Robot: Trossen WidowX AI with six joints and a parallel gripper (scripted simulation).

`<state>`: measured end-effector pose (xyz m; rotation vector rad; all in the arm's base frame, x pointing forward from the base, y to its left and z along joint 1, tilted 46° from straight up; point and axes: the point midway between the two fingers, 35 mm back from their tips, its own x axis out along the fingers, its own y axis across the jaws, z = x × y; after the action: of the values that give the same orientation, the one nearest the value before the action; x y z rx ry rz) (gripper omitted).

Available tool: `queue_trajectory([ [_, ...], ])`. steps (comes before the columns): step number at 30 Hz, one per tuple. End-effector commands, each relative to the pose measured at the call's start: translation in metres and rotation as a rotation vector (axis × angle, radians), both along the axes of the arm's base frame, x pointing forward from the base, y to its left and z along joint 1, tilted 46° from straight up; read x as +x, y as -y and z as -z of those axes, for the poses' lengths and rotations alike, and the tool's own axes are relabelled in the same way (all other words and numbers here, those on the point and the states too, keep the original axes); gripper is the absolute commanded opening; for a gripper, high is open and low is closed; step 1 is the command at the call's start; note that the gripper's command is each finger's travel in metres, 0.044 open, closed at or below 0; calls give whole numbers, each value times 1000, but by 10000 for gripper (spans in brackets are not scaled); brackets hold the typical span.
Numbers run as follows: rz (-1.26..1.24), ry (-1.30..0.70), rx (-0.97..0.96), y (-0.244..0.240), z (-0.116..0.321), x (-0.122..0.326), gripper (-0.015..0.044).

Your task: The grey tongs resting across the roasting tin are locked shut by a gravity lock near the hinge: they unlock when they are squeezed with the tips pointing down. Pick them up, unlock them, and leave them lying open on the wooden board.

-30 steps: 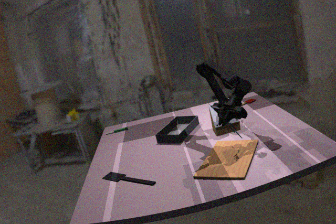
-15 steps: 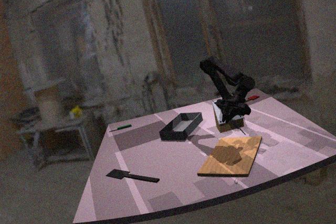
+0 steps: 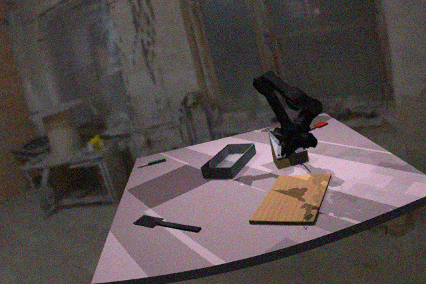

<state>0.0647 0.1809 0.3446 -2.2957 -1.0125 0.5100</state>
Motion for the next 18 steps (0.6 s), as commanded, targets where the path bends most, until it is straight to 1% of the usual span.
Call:
queue_trajectory([
  [1,-16,1,-25,-4,-1,0,-150],
  [18,-171,-28,-253,-40,18,-5,-150],
])
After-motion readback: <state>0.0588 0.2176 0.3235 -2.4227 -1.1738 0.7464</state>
